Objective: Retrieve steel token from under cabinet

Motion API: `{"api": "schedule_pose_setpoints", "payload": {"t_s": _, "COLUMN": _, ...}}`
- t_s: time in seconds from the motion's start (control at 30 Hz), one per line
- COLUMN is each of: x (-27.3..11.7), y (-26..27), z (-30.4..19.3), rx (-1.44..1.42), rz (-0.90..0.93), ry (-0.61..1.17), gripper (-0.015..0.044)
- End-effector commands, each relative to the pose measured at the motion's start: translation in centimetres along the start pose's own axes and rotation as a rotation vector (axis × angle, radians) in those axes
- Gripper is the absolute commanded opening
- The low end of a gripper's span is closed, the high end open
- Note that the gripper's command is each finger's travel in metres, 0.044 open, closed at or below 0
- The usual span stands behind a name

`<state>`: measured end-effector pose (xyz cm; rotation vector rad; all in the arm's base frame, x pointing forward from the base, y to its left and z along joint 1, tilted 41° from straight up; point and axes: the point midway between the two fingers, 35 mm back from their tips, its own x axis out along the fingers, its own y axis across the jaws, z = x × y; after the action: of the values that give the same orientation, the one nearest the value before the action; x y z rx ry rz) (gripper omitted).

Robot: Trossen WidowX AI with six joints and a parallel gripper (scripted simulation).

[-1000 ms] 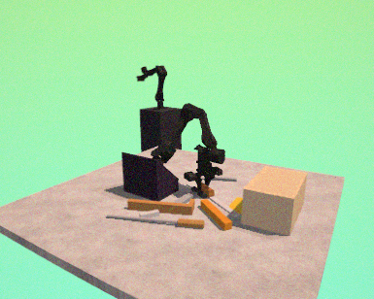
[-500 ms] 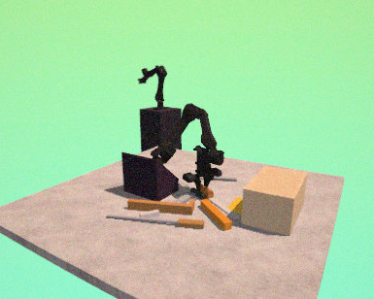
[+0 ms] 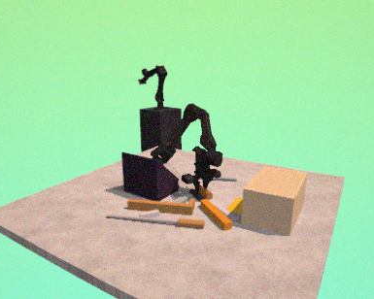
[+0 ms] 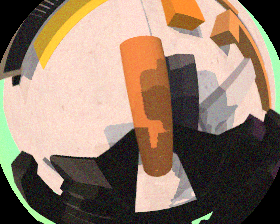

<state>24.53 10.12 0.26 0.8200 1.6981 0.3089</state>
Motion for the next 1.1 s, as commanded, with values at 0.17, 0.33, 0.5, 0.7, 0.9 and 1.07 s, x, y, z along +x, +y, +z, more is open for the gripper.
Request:
{"api": "schedule_pose_setpoints", "payload": {"t_s": 0.17, "x": -0.1, "y": -1.1, "z": 0.9, "rx": 0.005, "rz": -0.01, "ry": -0.008, "gripper": 0.0}}
{"api": "schedule_pose_setpoints", "payload": {"t_s": 0.33, "x": -0.1, "y": -1.6, "z": 1.3, "rx": 0.005, "rz": -0.01, "ry": -0.008, "gripper": 0.0}}
{"api": "schedule_pose_setpoints", "payload": {"t_s": 0.5, "x": -0.1, "y": -2.0, "z": 1.6, "rx": 0.005, "rz": -0.01, "ry": -0.008, "gripper": 0.0}}
{"api": "schedule_pose_setpoints", "payload": {"t_s": 0.7, "x": -0.1, "y": -2.5, "z": 2.0, "rx": 0.005, "rz": -0.011, "ry": -0.008, "gripper": 0.0}}
{"api": "schedule_pose_setpoints", "payload": {"t_s": 0.9, "x": -0.1, "y": -3.1, "z": 2.4, "rx": 0.005, "rz": -0.011, "ry": -0.009, "gripper": 0.0}}
{"api": "schedule_pose_setpoints", "payload": {"t_s": 1.07, "x": -0.1, "y": -3.6, "z": 2.7, "rx": 0.005, "rz": -0.011, "ry": -0.009, "gripper": 0.0}}
